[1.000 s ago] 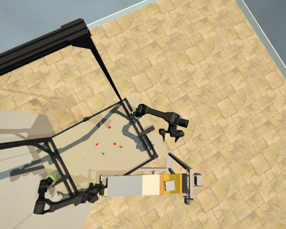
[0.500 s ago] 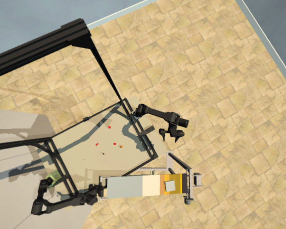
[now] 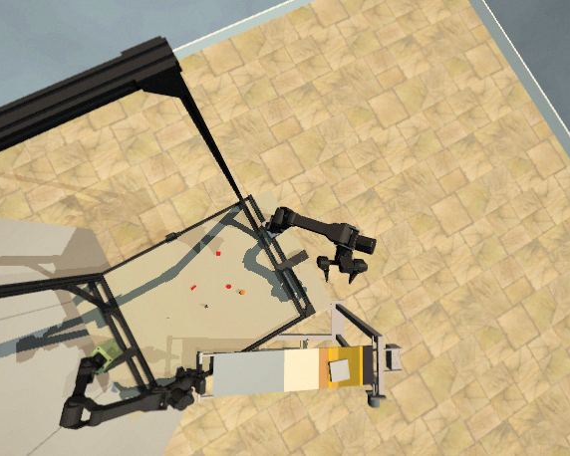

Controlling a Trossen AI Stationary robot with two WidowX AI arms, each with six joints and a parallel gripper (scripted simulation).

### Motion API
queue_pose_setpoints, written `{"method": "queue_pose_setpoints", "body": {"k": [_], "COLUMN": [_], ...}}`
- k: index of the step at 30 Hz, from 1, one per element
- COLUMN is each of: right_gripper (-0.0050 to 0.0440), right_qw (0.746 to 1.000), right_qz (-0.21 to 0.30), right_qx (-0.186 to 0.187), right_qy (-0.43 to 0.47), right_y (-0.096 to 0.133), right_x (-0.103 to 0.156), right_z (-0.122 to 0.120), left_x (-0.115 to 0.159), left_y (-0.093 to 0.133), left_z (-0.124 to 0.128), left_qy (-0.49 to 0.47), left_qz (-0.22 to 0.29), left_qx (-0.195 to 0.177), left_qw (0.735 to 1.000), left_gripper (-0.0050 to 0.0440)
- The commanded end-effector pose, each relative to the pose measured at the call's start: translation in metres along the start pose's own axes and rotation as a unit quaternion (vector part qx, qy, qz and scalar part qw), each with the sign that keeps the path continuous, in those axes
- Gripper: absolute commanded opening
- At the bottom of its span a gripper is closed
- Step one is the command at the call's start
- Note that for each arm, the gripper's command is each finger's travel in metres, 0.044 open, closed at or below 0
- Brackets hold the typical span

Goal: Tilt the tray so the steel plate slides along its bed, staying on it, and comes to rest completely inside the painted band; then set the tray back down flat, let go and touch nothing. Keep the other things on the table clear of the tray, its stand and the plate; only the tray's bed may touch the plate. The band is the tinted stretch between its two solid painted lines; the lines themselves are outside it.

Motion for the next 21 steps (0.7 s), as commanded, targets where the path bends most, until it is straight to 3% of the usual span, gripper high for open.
{"method": "queue_pose_setpoints", "body": {"k": [1,21], "right_gripper": [0.0,0.0], "right_qw": [1.0,0.999], "right_qz": [0.002,0.003], "right_qx": [-0.024,-0.033], "right_qy": [0.0,0.0], "right_y": [0.0178,0.0278], "right_x": [0.0016,0.0029], "right_z": [0.0171,0.0263], "left_x": [-0.0005,-0.0005], "left_y": [0.0001,0.0001], "left_z": [-0.0003,-0.0003], "left_qy": [0.0,0.0], "left_qz": [-0.001,-0.001], "left_qx": [0.0,0.0], "left_qw": [1.0,1.0], "left_gripper": [0.044,0.044]}}
Point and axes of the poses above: on each arm, the point midway between the two fingers, 35 mm back from their tips, its own y axis back along the fingers, its own z axis across the jaws, x = y × z, the point moved 4 cm from there along y, back along the fingers, and after that the axes turned 8 degrees about -y, right-handed, at the moved point
